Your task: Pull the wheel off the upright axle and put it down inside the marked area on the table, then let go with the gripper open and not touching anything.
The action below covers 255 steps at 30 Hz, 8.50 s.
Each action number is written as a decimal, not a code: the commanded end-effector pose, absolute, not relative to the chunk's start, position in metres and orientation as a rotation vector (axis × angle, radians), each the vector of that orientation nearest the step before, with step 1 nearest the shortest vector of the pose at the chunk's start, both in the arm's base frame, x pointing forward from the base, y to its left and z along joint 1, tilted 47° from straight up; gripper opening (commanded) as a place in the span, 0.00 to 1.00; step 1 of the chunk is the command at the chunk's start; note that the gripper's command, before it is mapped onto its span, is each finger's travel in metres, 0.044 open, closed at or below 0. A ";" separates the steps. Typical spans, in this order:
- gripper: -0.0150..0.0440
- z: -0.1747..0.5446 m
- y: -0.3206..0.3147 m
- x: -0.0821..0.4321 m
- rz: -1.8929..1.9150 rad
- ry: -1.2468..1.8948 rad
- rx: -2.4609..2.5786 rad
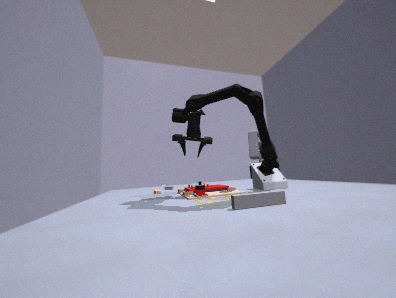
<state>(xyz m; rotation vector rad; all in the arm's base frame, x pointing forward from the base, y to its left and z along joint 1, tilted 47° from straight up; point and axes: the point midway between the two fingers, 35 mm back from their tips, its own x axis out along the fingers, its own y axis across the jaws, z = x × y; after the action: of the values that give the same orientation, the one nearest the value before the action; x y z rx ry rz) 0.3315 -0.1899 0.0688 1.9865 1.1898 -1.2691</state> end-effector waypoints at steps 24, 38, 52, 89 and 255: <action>0.76 0.088 -0.076 0.352 -0.724 1.569 1.960; 0.76 0.041 -0.028 0.362 -0.720 1.571 1.963; 0.52 0.044 -0.030 0.362 -0.714 1.572 1.950; 0.25 0.051 -0.038 0.361 -0.717 1.571 1.953; 0.61 0.086 0.065 0.318 -0.711 1.574 1.955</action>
<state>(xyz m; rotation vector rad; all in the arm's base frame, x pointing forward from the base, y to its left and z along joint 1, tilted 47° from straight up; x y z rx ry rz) 0.3176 0.0645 0.0851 1.9580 1.5734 -0.7140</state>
